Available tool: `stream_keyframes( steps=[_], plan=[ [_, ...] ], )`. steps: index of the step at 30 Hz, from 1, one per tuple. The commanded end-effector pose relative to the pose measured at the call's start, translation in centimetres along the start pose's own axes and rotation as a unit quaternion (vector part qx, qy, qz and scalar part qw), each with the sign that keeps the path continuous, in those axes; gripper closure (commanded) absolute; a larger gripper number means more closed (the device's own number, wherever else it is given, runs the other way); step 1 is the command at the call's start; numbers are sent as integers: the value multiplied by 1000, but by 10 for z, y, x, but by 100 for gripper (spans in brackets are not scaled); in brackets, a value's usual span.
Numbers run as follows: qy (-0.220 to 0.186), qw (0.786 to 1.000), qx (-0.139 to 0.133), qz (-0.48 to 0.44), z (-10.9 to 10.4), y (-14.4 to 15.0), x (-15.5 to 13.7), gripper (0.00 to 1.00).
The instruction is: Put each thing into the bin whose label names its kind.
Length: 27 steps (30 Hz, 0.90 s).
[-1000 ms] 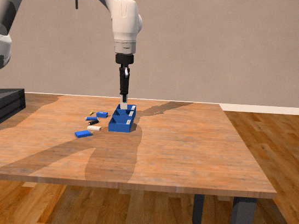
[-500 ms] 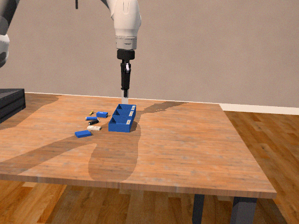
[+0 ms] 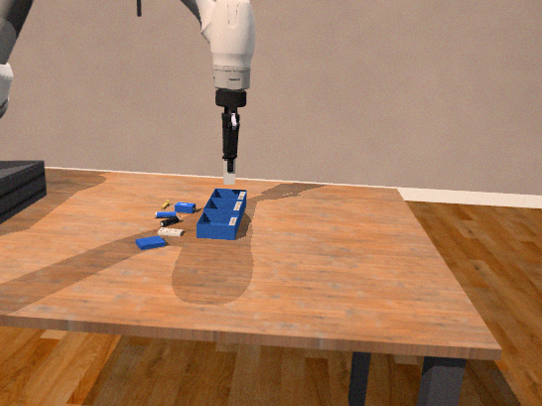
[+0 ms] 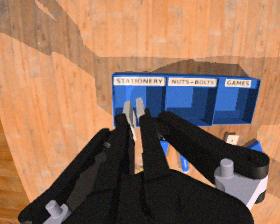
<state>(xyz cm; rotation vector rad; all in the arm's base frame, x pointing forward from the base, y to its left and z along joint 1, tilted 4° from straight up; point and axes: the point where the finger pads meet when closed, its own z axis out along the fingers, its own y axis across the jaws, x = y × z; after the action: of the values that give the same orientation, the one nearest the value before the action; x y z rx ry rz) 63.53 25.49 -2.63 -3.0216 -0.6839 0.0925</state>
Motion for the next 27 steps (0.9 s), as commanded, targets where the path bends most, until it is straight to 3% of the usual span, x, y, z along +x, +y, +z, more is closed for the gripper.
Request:
stream_keyframes(
  steps=[1, 19, 27],
  plan=[
    [0, 1000, 0, 0, 7, 0, 0, 95],
    [0, 1000, 0, 0, 48, 0, 0, 95],
    [0, 1000, 0, 0, 48, 0, 0, 95]
  ],
)
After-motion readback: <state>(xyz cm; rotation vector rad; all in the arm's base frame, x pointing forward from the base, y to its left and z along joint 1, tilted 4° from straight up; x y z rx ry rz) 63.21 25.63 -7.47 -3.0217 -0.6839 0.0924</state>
